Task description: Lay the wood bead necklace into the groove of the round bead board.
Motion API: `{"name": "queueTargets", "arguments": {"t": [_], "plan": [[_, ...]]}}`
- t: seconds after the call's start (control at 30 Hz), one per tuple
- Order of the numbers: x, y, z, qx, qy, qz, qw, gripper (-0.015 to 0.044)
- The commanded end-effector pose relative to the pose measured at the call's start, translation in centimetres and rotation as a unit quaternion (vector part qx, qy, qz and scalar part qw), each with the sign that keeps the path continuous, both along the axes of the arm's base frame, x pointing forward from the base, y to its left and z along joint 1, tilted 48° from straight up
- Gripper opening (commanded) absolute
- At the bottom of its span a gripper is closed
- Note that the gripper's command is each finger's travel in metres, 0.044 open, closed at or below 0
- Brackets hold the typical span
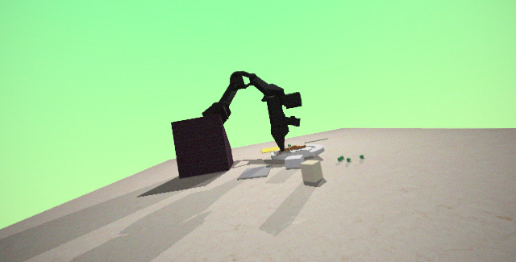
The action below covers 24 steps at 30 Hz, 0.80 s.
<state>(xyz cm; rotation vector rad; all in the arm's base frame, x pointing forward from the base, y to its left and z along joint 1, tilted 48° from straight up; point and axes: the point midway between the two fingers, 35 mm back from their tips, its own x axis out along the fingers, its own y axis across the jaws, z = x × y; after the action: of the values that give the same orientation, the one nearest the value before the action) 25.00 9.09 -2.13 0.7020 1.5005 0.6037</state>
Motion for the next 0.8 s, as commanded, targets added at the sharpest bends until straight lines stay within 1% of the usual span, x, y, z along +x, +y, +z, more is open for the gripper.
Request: {"name": "queueTargets", "arguments": {"t": [0.0, 0.63, 0.77], "plan": [[0.01, -0.01, 0.03, 0.0, 0.0, 0.001, 1.0, 0.0], [-0.05, -0.43, 0.42, 0.002, 0.002, -0.002, 1.0, 0.0], [-0.7, -0.8, 0.02, 0.001, 0.002, -0.002, 1.0, 0.0]]}}
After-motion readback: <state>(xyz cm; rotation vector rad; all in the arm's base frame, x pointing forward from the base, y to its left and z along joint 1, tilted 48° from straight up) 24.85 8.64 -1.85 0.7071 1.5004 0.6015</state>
